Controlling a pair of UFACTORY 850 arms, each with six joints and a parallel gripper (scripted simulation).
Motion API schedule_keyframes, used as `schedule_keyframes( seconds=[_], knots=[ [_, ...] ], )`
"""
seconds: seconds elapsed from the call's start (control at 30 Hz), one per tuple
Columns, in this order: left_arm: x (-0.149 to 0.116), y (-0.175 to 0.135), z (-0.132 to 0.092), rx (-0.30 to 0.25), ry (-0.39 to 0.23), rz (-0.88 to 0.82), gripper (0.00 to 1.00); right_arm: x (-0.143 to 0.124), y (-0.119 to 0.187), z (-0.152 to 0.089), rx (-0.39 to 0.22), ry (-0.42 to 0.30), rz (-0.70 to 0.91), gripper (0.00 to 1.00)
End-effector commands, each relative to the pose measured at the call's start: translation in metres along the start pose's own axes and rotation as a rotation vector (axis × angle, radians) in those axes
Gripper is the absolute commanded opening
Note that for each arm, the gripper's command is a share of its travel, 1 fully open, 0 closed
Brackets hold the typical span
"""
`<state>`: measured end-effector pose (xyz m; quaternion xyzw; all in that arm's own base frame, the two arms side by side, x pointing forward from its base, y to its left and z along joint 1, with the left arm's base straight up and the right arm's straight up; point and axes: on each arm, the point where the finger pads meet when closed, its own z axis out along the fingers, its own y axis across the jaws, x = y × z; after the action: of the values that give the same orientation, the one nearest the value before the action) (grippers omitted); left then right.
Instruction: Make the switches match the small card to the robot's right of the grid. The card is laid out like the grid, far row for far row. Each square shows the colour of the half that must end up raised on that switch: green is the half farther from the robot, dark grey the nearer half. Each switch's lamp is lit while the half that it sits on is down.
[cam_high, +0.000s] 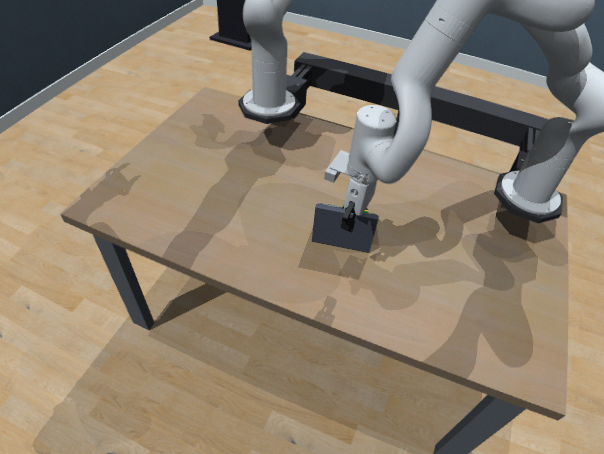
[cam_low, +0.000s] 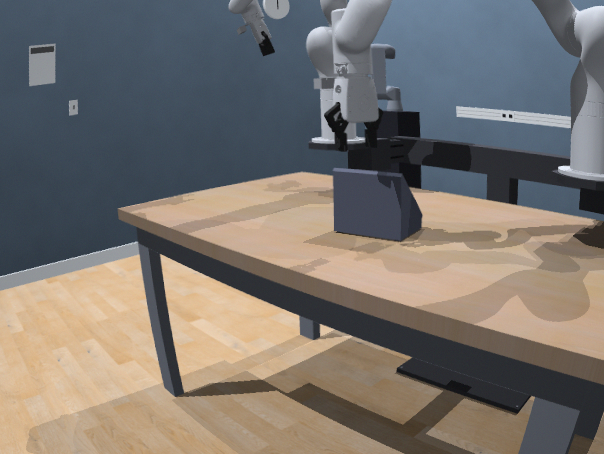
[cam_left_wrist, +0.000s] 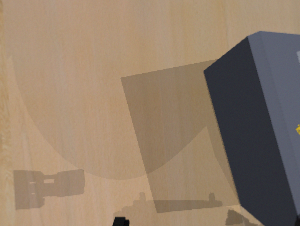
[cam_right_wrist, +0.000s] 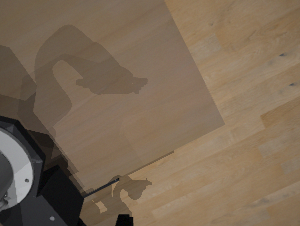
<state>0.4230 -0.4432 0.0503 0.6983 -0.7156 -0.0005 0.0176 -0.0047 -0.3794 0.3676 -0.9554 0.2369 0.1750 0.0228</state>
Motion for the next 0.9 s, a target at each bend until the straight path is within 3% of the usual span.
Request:
schedule_keyframes(
  seconds=[0.0,0.07,0.57,0.87],
  knots=[
    [0.001,-0.001,-0.001,0.001,0.001,0.000,1.00,-0.003,0.002,-0.015,0.018,0.049,0.185,1.00],
    [0.001,-0.001,-0.001,0.001,0.001,0.000,1.00,-0.003,0.002,-0.015,0.018,0.049,0.185,1.00],
    [0.001,-0.001,-0.001,0.001,0.001,0.000,1.00,-0.012,0.006,-0.056,0.108,0.182,0.654,1.00],
    [0.001,-0.001,-0.001,0.001,0.001,0.000,1.00,-0.015,0.008,-0.071,0.147,0.226,0.807,1.00]
  ],
)
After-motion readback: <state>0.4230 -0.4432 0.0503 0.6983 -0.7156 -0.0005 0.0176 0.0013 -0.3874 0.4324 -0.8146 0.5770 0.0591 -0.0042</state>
